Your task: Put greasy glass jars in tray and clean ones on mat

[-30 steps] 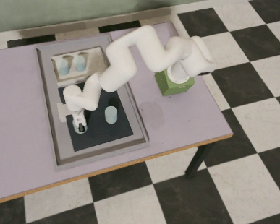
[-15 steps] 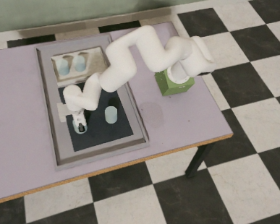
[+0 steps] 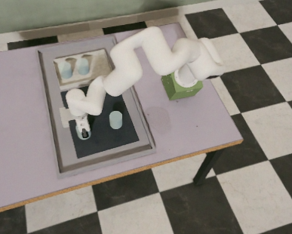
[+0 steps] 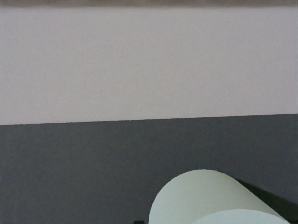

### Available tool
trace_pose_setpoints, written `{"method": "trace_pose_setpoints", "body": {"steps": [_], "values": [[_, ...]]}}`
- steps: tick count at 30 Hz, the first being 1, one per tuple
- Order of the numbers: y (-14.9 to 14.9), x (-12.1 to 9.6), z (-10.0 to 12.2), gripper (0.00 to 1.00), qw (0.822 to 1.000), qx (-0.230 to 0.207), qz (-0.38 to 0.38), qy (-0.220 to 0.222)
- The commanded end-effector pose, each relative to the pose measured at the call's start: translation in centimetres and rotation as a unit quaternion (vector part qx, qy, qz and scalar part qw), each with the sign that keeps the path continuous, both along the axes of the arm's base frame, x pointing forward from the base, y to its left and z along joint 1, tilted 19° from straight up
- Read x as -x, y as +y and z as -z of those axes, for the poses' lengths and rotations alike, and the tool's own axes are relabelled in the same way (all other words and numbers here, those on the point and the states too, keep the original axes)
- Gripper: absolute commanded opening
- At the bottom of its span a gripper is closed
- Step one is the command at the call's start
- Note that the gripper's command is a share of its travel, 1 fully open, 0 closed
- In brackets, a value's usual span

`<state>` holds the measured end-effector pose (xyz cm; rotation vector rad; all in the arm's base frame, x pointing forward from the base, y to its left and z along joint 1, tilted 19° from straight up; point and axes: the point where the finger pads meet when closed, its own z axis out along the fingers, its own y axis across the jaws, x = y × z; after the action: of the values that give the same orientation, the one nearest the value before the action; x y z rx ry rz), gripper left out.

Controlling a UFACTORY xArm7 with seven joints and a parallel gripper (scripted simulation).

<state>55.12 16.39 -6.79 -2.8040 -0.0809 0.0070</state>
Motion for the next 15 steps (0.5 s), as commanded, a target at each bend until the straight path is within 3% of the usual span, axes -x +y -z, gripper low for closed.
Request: {"method": "trace_pose_setpoints", "body": {"steps": [1,15], "values": [[-0.10,-0.26,-0.24,0.69,1.000,0.000,0.001,-0.003],[-0.10,-0.26,-0.24,0.66,1.000,0.000,0.001,-0.003]]}}
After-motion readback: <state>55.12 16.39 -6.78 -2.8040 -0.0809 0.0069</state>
